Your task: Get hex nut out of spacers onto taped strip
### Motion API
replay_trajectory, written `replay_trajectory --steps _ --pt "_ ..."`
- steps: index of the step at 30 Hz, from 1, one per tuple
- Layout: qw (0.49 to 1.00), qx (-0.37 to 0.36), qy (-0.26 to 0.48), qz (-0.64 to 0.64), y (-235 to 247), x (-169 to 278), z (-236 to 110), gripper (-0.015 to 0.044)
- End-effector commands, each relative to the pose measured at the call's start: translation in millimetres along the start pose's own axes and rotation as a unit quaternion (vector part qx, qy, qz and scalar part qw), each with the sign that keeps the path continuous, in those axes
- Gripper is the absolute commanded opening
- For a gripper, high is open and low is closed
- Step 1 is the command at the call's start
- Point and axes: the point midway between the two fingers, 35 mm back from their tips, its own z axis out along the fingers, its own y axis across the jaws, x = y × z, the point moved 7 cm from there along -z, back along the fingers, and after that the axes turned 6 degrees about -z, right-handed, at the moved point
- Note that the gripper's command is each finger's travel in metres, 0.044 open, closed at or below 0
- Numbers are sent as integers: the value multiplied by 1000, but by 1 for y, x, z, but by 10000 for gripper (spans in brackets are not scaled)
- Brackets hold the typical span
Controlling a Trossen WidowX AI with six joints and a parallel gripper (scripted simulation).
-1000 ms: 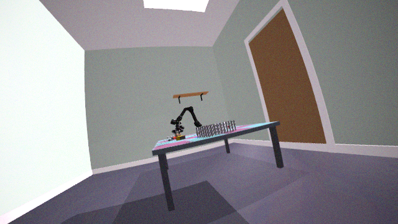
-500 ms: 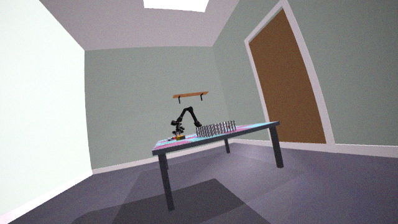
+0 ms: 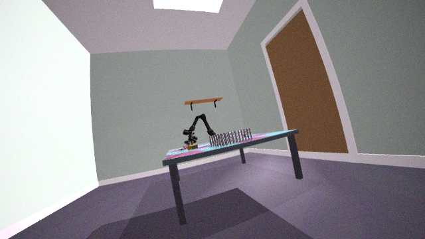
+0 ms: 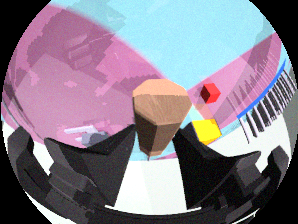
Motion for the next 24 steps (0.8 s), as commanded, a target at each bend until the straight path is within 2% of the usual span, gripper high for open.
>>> replay_trajectory --steps 1,7,24 --pt "1000 0 0 -2 1 -3 4 0" --pt "1000 0 0 -2 1 -7 7 0" --pt "1000 0 0 0 0 -5 4 440"
